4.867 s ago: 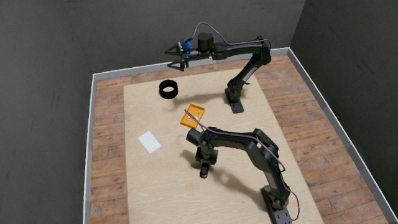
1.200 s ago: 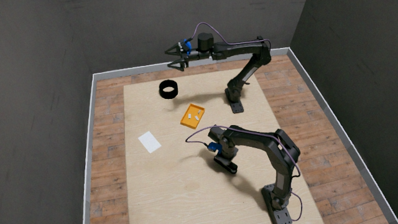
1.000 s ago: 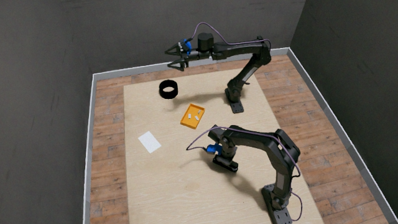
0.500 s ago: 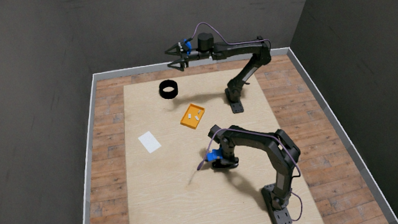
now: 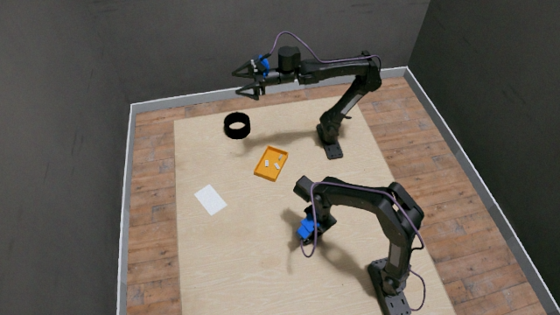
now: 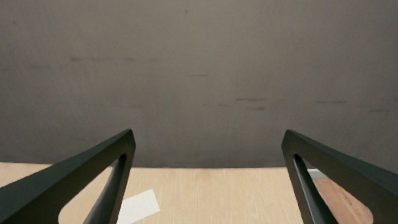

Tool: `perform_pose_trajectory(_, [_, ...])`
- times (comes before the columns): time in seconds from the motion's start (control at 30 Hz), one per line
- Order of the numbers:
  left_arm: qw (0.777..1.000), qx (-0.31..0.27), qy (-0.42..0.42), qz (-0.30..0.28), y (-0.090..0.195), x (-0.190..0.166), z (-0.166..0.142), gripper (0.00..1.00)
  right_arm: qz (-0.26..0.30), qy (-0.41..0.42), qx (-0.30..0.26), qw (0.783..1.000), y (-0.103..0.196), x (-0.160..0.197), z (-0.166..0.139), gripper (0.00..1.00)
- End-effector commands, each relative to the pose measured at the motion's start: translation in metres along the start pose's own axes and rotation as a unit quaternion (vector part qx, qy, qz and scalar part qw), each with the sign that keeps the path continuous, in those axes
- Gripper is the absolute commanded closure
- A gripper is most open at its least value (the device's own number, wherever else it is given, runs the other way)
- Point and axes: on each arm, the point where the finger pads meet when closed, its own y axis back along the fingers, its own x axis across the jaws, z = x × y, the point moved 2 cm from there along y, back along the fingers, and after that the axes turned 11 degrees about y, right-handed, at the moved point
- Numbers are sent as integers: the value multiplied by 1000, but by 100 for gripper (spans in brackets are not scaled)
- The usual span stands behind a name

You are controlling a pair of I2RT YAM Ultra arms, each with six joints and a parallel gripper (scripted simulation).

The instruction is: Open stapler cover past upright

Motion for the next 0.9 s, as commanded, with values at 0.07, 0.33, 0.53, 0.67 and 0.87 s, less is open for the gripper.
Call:
perform_pose_trajectory(0.07, [995, -10, 98, -16, 8, 0, 3, 78, -5, 4, -13, 1000, 1, -2, 7, 0])
perform_pose_trajectory(0.33, [995, -10, 97, -16, 8, 0, 3, 78, -5, 4, -13, 1000, 1, -2, 7, 0])
perform_pose_trajectory(0.53, [993, -10, 113, -13, 5, -1, 5, 78, -5, 4, -13, 1000, 1, -2, 7, 0])
perform_pose_trajectory(0.67, [993, -10, 112, -16, -1, -2, 5, 78, -5, 4, -13, 1000, 1, -2, 7, 0])
perform_pose_trajectory(0.87, [994, -11, 110, -11, -13, -1, 4, 78, -5, 4, -13, 1000, 1, -2, 7, 0])
